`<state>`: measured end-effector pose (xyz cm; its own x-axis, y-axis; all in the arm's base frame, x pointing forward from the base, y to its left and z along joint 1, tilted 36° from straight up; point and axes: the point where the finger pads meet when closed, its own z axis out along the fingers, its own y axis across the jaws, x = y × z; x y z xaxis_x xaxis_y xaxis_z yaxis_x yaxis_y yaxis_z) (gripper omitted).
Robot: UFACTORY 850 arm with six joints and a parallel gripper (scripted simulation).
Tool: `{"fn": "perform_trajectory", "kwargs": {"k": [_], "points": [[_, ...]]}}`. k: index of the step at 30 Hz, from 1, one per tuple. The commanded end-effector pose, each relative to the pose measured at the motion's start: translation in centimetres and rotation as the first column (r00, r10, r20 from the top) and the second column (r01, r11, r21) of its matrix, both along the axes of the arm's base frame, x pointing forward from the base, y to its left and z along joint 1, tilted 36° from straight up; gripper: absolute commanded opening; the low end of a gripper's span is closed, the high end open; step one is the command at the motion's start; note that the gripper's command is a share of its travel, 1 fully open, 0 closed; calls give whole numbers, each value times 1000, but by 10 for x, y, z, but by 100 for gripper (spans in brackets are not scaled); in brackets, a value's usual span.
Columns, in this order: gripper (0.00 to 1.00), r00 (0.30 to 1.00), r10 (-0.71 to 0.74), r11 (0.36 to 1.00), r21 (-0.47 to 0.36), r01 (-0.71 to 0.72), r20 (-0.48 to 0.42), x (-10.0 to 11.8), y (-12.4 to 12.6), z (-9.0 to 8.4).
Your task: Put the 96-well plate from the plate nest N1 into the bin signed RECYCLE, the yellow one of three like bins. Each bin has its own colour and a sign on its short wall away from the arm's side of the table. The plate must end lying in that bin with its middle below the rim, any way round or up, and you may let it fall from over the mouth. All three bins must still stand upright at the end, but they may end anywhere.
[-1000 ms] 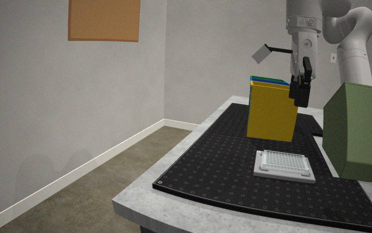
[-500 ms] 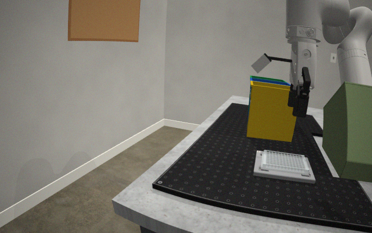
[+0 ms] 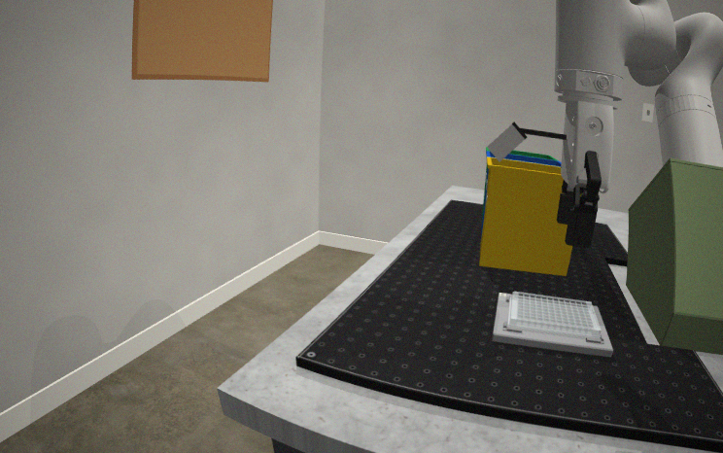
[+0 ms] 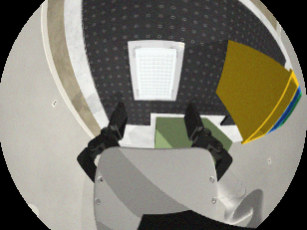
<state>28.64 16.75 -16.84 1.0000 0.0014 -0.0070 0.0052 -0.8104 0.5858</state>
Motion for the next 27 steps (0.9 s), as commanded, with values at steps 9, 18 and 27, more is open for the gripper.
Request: {"fn": "perform_trajectory", "kwargs": {"k": [9, 18, 27], "points": [[100, 1000, 1, 1000, 1, -1, 1, 1, -11, -16], [100, 1000, 1, 1000, 1, -1, 1, 1, -18, -25], [100, 1000, 1, 1000, 1, -1, 1, 0, -26, -37]]}}
